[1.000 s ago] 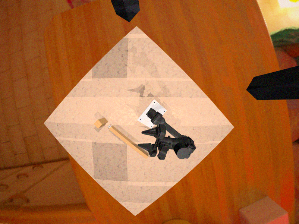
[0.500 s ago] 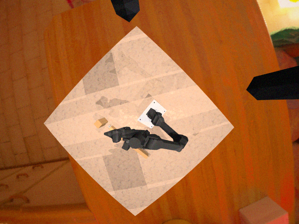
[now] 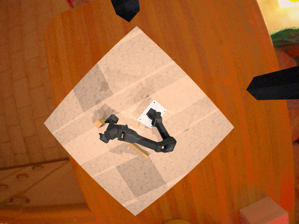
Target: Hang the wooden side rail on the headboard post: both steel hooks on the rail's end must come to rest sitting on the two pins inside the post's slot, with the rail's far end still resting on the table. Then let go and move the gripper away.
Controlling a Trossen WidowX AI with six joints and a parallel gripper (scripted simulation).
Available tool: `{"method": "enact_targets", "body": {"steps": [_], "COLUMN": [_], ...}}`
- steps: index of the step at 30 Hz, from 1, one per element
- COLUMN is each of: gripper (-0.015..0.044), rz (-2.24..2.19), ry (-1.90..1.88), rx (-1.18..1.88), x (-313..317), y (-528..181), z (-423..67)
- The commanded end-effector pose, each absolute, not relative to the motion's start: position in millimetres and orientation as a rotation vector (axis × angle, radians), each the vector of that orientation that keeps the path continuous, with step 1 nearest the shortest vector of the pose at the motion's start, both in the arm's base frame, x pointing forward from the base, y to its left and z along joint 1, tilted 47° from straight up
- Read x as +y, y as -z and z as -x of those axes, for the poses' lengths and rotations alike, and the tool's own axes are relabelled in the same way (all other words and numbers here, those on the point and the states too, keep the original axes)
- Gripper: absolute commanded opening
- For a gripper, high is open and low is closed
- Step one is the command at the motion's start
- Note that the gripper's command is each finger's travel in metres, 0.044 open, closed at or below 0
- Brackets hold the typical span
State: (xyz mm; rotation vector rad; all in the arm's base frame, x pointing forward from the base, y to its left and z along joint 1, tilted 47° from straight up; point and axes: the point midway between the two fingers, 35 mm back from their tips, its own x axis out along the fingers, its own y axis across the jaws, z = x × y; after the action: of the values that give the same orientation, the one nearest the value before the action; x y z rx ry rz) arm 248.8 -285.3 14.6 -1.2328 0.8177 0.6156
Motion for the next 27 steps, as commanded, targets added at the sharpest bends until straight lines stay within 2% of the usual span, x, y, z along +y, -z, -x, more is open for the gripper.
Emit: {"method": "enact_targets", "body": {"steps": [1,9,27], "gripper": [0.044,0.044,0.044], "rz": [1.454,1.748,1.75], "ry": [-0.888,-1.216,-1.219], "rx": [0.65,0.321,0.317], "x": [-236.6,-163.6,-162.9], "y": [39.7,100.9,101.4], "z": [-256.4,-248.9,-248.7]}}
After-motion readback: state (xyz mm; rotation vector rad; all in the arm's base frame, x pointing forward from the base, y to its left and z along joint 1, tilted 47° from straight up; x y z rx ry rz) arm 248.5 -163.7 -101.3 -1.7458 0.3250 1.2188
